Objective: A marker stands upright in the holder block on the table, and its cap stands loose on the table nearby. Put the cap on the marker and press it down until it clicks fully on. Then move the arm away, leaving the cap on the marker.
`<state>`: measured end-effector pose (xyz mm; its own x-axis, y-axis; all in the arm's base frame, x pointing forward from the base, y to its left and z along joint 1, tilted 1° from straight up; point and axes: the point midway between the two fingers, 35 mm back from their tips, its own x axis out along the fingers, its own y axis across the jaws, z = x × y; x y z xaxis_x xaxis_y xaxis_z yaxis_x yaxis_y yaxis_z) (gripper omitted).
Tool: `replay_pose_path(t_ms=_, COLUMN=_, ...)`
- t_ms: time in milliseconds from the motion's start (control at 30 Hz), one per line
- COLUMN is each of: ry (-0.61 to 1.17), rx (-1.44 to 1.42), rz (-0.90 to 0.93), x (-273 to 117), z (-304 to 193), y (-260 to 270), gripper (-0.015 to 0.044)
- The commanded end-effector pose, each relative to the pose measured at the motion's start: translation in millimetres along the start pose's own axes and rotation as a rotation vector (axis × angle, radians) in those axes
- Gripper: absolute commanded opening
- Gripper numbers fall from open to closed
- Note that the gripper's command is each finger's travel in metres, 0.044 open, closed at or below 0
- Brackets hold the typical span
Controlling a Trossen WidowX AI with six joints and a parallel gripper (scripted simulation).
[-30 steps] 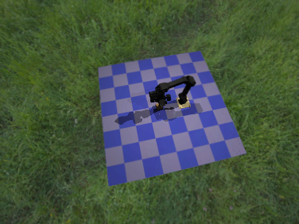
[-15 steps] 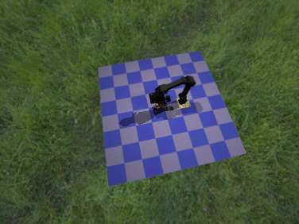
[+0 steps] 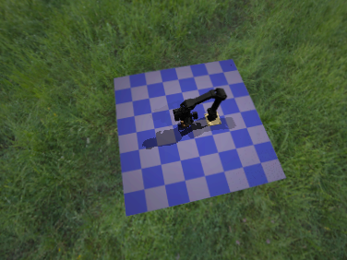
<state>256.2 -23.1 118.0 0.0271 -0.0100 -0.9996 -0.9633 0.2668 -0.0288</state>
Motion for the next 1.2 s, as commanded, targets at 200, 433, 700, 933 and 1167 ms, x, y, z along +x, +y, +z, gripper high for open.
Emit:
replay_pose_path(t_ms=200, ry=0.000, rx=0.000, rz=0.001, x=0.9, z=-0.1, y=0.4, gripper=0.0026)
replay_pose_path(t_ms=433, ry=0.000, rx=0.000, rz=0.001, x=0.9, z=-0.1, y=0.4, gripper=0.0210)
replay_pose_path(t_ms=700, ry=0.000, rx=0.000, rz=0.001, x=0.9, z=-0.1, y=0.4, gripper=0.0420)
replay_pose_path(t_ms=933, ry=0.000, rx=0.000, rz=0.001, x=-30.3, z=0.5, y=-2.3, gripper=0.0440)
replay_pose_path(t_ms=1167, ry=0.000, rx=0.000, rz=0.002, x=-74.0, z=0.1, y=0.4, gripper=0.0440)
